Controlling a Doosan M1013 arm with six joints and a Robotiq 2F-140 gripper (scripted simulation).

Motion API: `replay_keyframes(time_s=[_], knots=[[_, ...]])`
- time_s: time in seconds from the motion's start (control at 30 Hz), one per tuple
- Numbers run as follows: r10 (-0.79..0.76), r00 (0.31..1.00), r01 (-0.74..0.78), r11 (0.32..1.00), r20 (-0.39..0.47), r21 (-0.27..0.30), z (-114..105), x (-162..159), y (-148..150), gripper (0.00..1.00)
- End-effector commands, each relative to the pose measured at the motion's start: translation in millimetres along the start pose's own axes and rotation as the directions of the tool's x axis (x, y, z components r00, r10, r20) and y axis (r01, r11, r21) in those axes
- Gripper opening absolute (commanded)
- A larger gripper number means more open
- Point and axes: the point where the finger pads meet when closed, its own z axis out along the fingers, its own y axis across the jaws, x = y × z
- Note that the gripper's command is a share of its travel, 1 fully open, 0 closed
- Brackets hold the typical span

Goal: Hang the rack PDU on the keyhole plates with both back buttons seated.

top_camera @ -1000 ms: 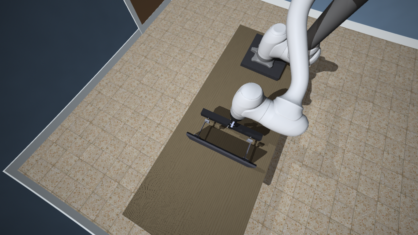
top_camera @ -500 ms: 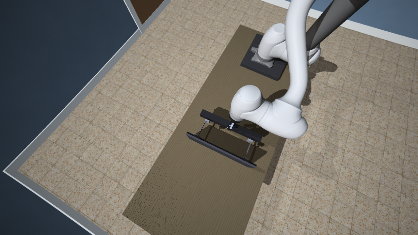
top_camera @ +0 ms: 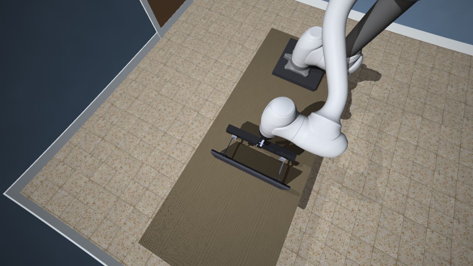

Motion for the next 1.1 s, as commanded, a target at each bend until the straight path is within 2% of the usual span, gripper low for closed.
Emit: replay_keyframes(time_s=[0.0, 1.07], knots=[[0.000, 1.000, 0.000, 1.000, 0.006, 0.001, 0, -4, -4, 0.00], [0.005, 1.000, -0.005, 1.000, 0.008, 0.004, 1, -5, 10, 0.00]])
